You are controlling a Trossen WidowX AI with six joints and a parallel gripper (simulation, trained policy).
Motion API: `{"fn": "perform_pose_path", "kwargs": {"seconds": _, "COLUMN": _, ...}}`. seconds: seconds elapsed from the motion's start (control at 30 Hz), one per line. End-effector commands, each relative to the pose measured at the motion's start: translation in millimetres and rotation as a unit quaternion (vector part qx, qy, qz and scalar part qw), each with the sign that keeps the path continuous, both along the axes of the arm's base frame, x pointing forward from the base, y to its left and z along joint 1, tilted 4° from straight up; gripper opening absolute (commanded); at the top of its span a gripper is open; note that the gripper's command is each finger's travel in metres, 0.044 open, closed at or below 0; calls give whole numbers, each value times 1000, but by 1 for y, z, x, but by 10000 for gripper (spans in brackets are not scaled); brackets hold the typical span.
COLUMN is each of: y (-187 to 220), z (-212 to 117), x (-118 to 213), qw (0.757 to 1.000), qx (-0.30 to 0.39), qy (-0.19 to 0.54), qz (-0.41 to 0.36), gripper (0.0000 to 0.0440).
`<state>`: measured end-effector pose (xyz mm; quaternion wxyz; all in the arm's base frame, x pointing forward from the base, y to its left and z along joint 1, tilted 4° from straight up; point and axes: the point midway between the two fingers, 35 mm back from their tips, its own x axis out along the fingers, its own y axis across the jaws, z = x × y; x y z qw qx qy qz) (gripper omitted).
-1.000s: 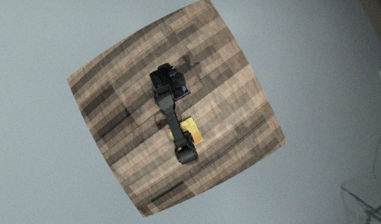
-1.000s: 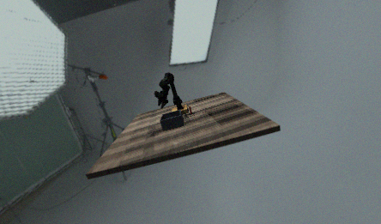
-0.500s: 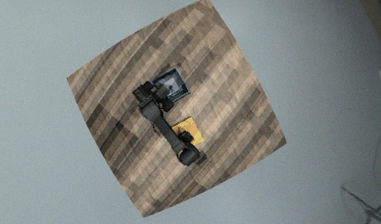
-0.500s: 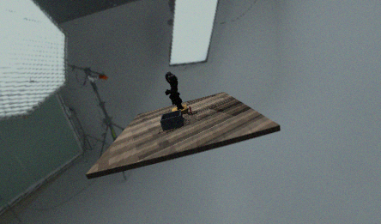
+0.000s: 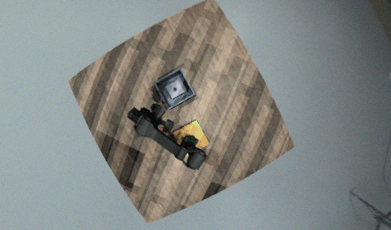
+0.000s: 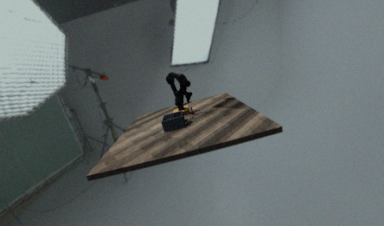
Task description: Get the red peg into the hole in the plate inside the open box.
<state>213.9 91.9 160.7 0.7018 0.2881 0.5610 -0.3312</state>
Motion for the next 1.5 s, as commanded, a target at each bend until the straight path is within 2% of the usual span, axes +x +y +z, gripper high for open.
{"fn": "perform_pose_path", "kwargs": {"seconds": 0.0, "y": 10, "z": -8, "x": -17, "qw": 999, "qx": -1, "qy": 34, "qz": 18, "gripper": 440}}
{"fn": "perform_pose_path", "kwargs": {"seconds": 0.4, "y": 31, "z": -45, "x": -44, "qw": 994, "qx": -12, "qy": 87, "qz": 63, "gripper": 440}}
{"fn": "perform_pose_path", "kwargs": {"seconds": 1.07, "y": 37, "z": -132, "x": -42, "qw": 992, "qx": -15, "qy": 78, "qz": 94, "gripper": 436}}
{"fn": "perform_pose_path", "kwargs": {"seconds": 1.17, "y": 36, "z": -142, "x": -44, "qw": 992, "qx": -17, "qy": 83, "qz": 96, "gripper": 386}}
{"fn": "perform_pose_path", "kwargs": {"seconds": 1.47, "y": 28, "z": -159, "x": -53, "qw": 989, "qx": -31, "qy": 114, "qz": 93, "gripper": 150}}
